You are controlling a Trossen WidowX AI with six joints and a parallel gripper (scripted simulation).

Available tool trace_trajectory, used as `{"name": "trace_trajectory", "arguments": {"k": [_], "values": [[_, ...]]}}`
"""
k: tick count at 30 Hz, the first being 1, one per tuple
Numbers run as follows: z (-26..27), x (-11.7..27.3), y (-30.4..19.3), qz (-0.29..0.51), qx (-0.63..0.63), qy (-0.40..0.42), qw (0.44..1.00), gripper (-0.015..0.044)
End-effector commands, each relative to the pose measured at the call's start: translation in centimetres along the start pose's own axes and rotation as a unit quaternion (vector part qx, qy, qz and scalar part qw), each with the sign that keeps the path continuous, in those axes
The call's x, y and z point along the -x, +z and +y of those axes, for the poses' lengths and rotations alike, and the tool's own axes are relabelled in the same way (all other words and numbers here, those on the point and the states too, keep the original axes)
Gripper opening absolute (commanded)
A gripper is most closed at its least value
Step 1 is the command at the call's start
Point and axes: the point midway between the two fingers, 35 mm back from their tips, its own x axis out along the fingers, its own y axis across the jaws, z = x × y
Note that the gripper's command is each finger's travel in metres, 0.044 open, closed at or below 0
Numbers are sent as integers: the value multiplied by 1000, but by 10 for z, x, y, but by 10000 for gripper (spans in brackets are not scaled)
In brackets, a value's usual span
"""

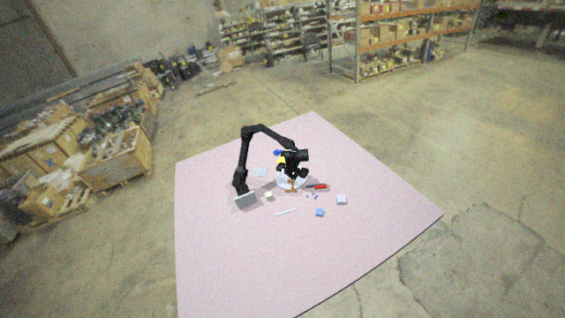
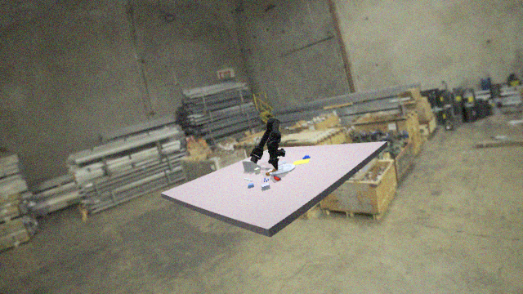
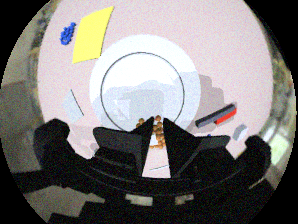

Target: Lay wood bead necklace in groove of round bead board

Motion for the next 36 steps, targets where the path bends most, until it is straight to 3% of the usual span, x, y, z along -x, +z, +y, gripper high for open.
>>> {"name": "trace_trajectory", "arguments": {"k": [1, 12, 35, 36], "values": [[1, 0, 0, 1, 0, 1, 1000, 157], [1, 11, 0, 0, -1, 2, 1000, 440], [1, 22, 0, 0, -2, 3, 1000, 440], [1, 23, -1, 0, 4, 3, 1000, 414]]}}
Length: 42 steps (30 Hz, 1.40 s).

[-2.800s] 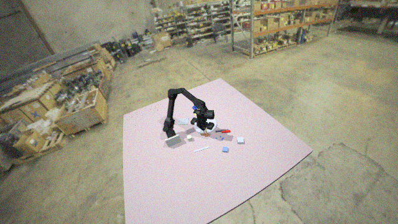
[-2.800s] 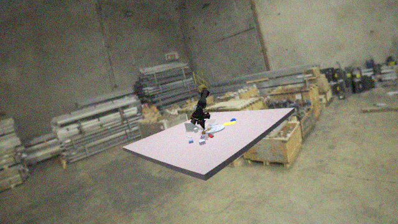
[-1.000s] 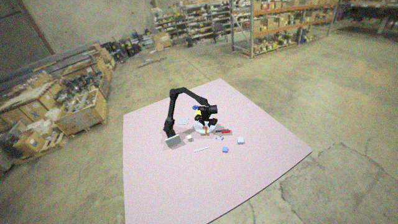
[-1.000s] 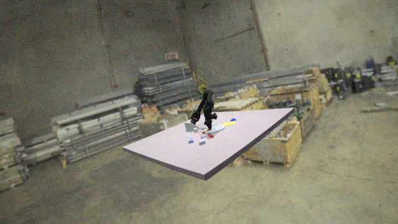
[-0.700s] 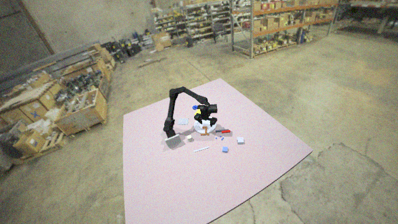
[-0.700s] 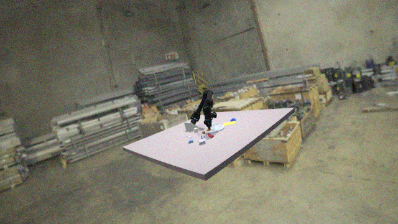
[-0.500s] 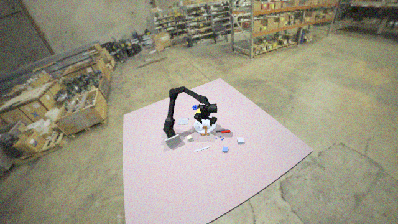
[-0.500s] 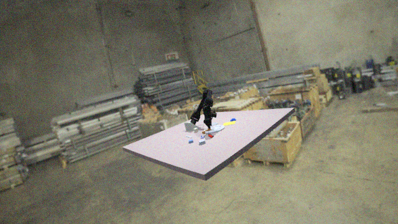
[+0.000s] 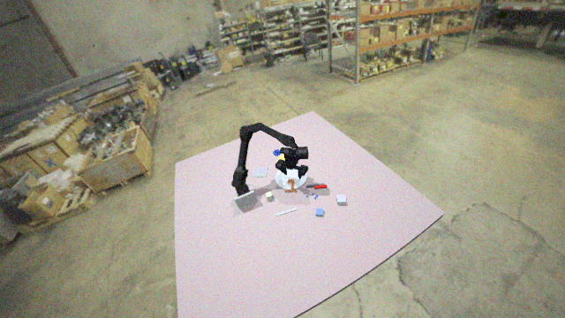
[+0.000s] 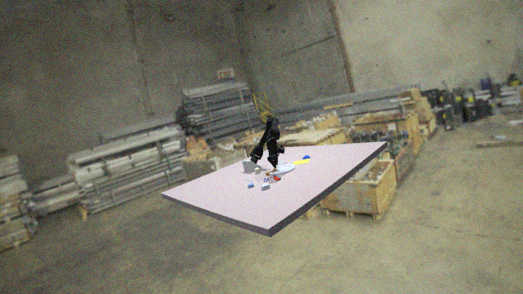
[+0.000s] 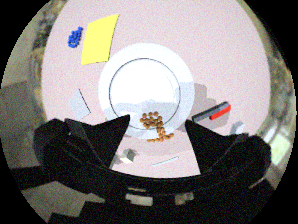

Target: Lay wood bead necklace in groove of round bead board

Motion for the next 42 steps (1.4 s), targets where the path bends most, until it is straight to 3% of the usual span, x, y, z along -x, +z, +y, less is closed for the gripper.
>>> {"name": "trace_trajectory", "arguments": {"k": [1, 8, 13, 42], "values": [[-1, 1, -4, 3, 27, -1, 1000, 387], [-10, 8, -38, 4, 303, -1, 953, 204], [-13, 11, -55, 4, 435, 1, 900, 200], [-14, -14, -55, 4, 436, -1, 900, 200]]}}
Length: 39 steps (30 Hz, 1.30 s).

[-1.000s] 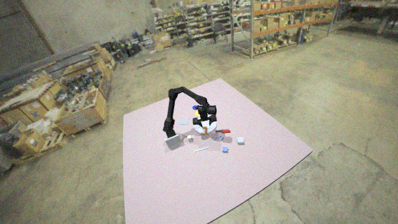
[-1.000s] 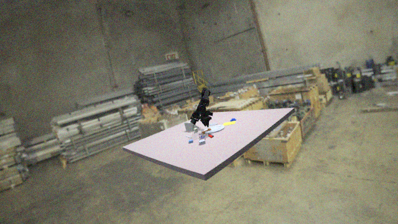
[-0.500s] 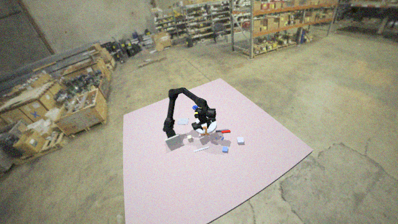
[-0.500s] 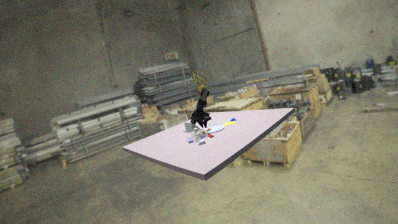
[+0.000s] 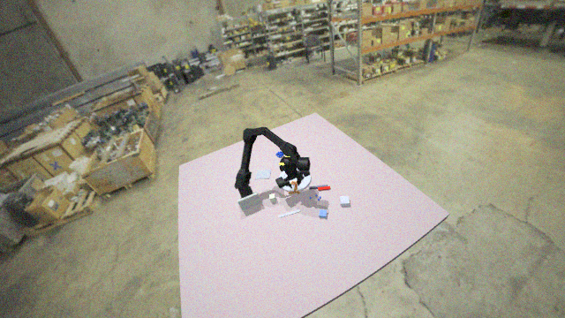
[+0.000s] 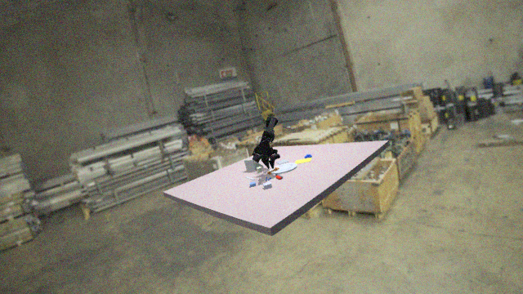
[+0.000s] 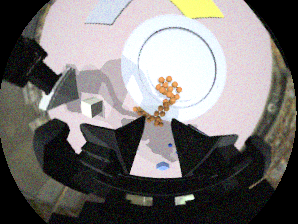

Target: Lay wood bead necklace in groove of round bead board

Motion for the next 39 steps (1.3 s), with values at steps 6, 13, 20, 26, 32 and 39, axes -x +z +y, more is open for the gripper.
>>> {"name": "trace_trajectory", "arguments": {"k": [6, 13, 20, 26, 32, 39], "values": [[2, -16, 2, -5, -3, 2, 1000, 200], [2, -22, 2, -6, -4, 2, 1000, 200], [2, -20, 1, -3, -1, 3, 1000, 16], [2, -20, 1, -3, -1, 3, 1000, 0], [2, -20, 1, -3, -1, 3, 1000, 0], [2, -20, 1, -3, -1, 3, 1000, 0]]}}
